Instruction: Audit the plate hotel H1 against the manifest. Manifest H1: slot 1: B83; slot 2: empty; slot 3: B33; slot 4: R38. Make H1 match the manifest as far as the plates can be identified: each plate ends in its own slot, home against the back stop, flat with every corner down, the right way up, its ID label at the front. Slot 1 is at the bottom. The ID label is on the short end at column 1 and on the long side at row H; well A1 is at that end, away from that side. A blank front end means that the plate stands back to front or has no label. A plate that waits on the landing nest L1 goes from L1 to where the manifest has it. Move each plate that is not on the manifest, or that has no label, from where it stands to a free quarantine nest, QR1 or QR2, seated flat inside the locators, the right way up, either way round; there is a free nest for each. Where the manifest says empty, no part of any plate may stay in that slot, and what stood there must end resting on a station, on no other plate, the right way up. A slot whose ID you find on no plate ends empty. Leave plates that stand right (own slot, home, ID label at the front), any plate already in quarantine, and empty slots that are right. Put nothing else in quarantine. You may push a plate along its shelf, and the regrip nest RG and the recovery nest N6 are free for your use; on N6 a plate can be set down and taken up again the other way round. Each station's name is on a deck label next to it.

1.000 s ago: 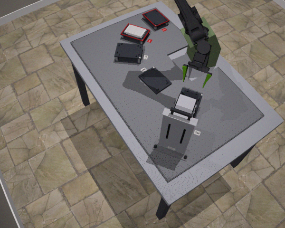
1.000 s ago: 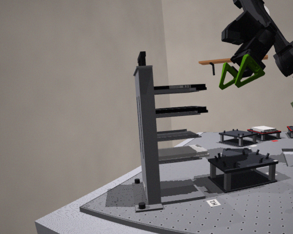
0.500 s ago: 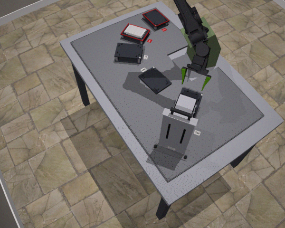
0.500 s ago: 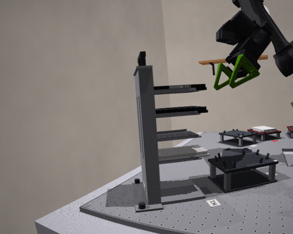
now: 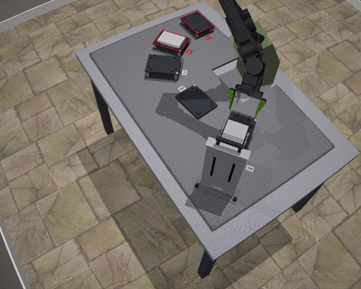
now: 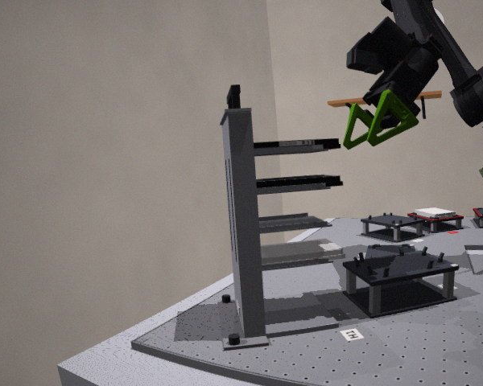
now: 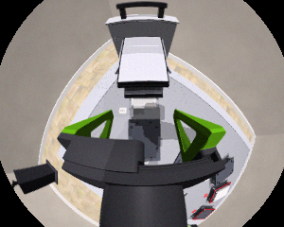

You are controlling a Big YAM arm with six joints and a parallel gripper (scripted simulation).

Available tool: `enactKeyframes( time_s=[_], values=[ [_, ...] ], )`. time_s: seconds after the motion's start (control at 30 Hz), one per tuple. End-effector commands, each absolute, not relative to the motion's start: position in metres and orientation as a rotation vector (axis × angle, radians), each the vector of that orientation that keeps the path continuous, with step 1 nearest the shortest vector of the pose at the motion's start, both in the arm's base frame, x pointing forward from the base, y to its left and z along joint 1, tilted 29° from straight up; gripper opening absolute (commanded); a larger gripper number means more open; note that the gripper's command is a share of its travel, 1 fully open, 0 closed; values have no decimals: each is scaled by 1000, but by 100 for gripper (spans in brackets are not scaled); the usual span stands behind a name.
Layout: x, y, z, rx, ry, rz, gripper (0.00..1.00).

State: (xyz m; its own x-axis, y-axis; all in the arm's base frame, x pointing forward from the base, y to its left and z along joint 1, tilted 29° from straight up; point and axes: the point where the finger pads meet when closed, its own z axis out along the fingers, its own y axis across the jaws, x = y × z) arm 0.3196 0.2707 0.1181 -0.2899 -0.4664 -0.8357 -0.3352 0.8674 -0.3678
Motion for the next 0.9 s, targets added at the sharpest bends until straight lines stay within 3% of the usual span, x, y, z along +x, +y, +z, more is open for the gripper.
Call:
enactKeyframes(
  time_s=[0.0,0.87],
  values=[
    [335,284,136,-576,1876,-134,100],
    [360,295,142,-586,1884,-145,100]
  ],
)
